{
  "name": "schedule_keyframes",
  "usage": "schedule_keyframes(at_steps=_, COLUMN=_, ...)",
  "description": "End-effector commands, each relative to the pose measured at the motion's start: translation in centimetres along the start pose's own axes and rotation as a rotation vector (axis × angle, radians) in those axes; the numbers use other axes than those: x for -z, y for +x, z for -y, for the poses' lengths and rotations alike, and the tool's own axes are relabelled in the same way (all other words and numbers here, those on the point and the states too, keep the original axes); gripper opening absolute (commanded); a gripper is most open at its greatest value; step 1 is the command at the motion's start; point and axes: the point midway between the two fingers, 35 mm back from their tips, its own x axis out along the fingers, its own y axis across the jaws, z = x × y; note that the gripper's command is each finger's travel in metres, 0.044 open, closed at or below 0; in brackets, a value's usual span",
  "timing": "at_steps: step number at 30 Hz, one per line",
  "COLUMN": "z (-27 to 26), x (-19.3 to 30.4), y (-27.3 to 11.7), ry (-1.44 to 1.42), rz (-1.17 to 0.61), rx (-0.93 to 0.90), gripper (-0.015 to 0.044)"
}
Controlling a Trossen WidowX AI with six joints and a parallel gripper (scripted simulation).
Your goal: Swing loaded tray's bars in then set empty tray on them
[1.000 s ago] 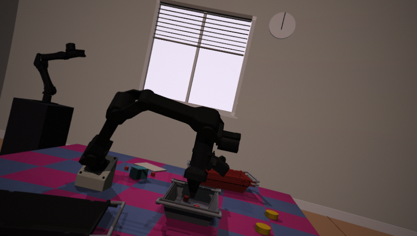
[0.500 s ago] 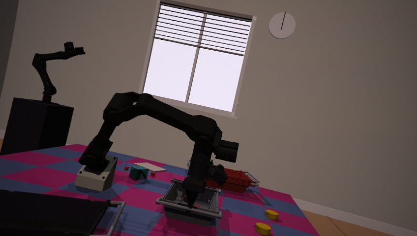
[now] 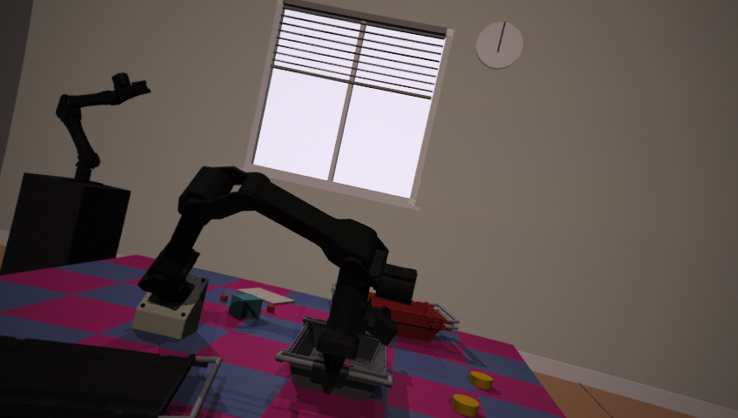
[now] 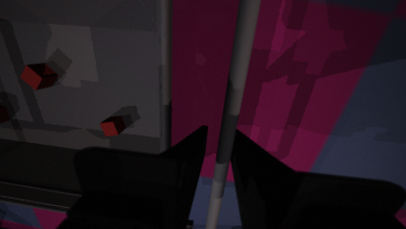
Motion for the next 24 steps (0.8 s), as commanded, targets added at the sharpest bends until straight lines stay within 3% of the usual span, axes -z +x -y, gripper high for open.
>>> schedule_keyframes(at_steps=1, z=-0.7, x=0.0, y=-1.4, ry=0.0, rz=0.004, rx=0.004, gripper=0.0084)
schedule_keyframes(at_steps=13, z=-3.8, x=0.0, y=-3.1, ry=-0.001, rz=0.003, rx=0.002, gripper=0.0084)
schedule_keyframes(at_steps=24, z=-7.0, x=0.0, y=-1.3, ry=-0.001, rz=0.003, rx=0.001, gripper=0.0084)
